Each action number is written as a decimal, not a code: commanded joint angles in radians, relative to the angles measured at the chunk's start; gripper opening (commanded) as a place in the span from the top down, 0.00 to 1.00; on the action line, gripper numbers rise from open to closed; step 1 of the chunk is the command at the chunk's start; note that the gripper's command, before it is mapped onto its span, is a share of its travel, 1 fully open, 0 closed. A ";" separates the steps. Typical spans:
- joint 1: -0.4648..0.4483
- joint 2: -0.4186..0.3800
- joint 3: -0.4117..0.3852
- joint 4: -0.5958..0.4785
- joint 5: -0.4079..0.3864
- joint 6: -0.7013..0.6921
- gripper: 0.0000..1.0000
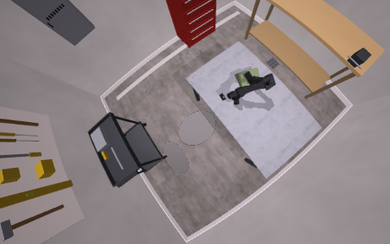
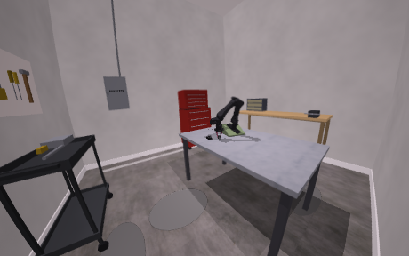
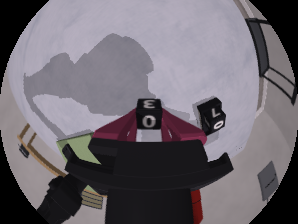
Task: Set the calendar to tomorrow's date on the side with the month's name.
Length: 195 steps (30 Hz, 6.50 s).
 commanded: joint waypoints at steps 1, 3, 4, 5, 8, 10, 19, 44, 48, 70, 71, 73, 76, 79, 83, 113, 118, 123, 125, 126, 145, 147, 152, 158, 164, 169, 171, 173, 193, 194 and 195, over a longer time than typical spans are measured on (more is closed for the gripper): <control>-0.034 -0.038 0.035 -0.093 -0.004 -0.037 0.74; -0.061 -0.062 0.069 -0.164 -0.005 -0.067 0.74; -0.061 -0.062 0.069 -0.164 -0.005 -0.067 0.74; -0.061 -0.062 0.069 -0.164 -0.005 -0.067 0.74; -0.104 -0.093 0.128 -0.276 -0.007 -0.115 0.74; -0.130 -0.106 0.167 -0.342 -0.008 -0.145 0.74; -0.170 -0.121 0.232 -0.443 -0.008 -0.190 0.74; -0.205 -0.045 0.304 -0.456 -0.006 0.201 0.74; -0.217 -0.018 0.329 -0.460 -0.005 0.337 0.74; -0.279 0.120 0.459 -0.483 -0.002 1.045 0.74; -0.282 0.127 0.465 -0.484 -0.002 1.079 0.74; -0.282 0.127 0.465 -0.484 -0.002 1.079 0.74; -0.291 0.148 0.485 -0.487 -0.001 1.189 0.74; -0.302 0.173 0.508 -0.491 -0.001 1.312 0.74; -0.314 0.199 0.533 -0.496 0.000 1.448 0.74; -0.381 0.348 0.673 -0.520 0.004 2.208 0.74; -0.381 0.348 0.673 -0.520 0.004 2.210 0.74; -0.381 0.348 0.673 -0.520 0.004 2.210 0.74; -0.381 0.348 0.673 -0.520 0.004 2.210 0.74; -0.381 0.348 0.673 -0.520 0.004 2.210 0.74; -0.343 0.365 0.595 -0.406 0.000 2.268 0.74; -0.334 0.371 0.577 -0.378 0.000 2.279 0.74; -0.312 0.386 0.539 -0.313 -0.002 2.303 0.74; -0.300 0.397 0.520 -0.277 -0.003 2.317 0.74; -0.293 0.403 0.509 -0.257 -0.004 2.325 0.74; -0.293 0.403 0.509 -0.256 -0.004 2.325 0.74; -0.293 0.403 0.509 -0.256 -0.004 2.325 0.74; -0.293 0.403 0.509 -0.256 -0.004 2.325 0.74; -0.293 0.403 0.509 -0.256 -0.004 2.325 0.74; -0.293 0.403 0.509 -0.256 -0.004 2.325 0.74; -0.293 0.403 0.509 -0.256 -0.004 2.325 0.74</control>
